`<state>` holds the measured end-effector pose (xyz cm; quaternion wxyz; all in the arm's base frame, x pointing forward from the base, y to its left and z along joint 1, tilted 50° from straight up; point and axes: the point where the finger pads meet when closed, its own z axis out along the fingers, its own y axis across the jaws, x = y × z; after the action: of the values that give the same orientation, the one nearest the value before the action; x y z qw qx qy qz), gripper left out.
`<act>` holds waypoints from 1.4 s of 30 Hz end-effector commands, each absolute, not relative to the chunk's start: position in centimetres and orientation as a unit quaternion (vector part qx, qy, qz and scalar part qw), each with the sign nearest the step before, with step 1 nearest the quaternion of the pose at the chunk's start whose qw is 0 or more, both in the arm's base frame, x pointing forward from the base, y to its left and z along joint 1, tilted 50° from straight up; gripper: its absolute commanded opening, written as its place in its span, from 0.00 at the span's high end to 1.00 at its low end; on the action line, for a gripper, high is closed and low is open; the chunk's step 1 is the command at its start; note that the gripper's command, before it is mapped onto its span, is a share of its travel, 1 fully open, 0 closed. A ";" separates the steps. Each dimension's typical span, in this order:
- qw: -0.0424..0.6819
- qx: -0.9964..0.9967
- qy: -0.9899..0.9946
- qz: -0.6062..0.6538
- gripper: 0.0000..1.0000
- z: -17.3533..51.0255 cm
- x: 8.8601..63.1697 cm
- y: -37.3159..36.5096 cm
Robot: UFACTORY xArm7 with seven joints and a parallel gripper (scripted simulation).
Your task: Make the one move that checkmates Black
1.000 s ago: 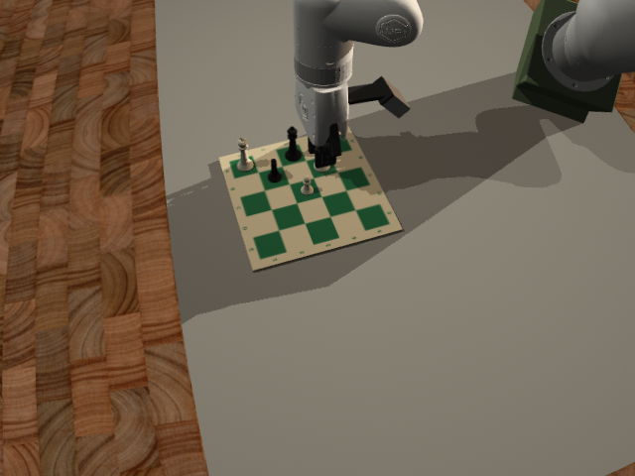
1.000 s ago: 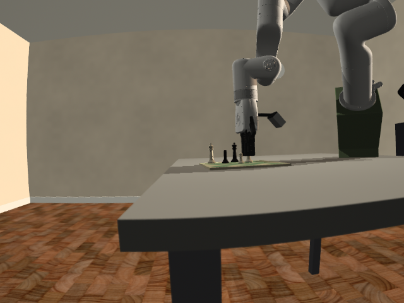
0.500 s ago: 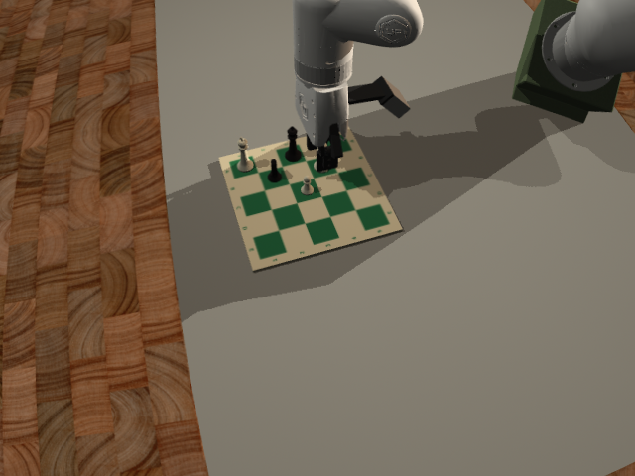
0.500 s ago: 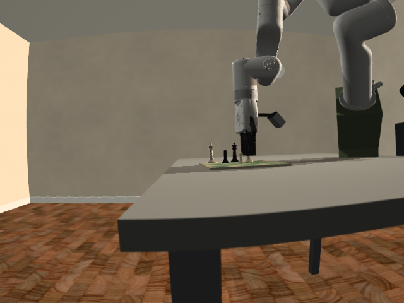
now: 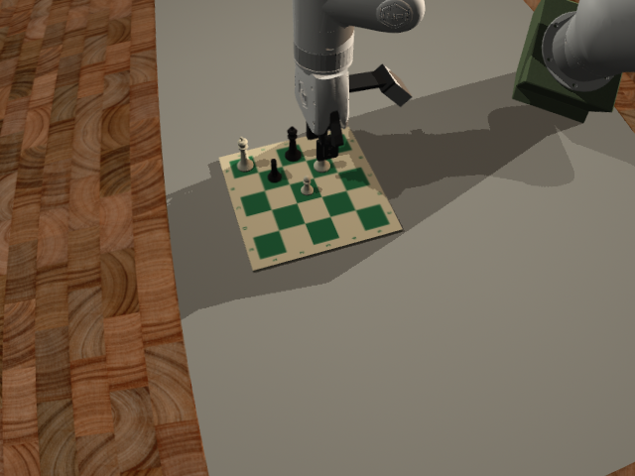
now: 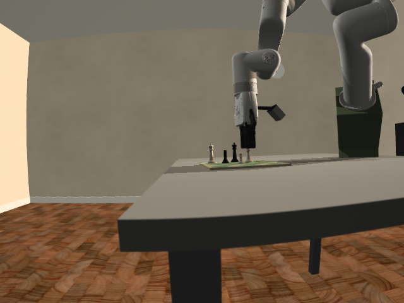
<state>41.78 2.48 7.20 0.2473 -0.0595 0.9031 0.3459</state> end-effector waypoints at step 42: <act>0.248 -0.059 0.903 0.346 0.00 11.6 39.1 -2.0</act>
<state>39.00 -1.91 11.52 0.2468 -0.0596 0.9030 0.3467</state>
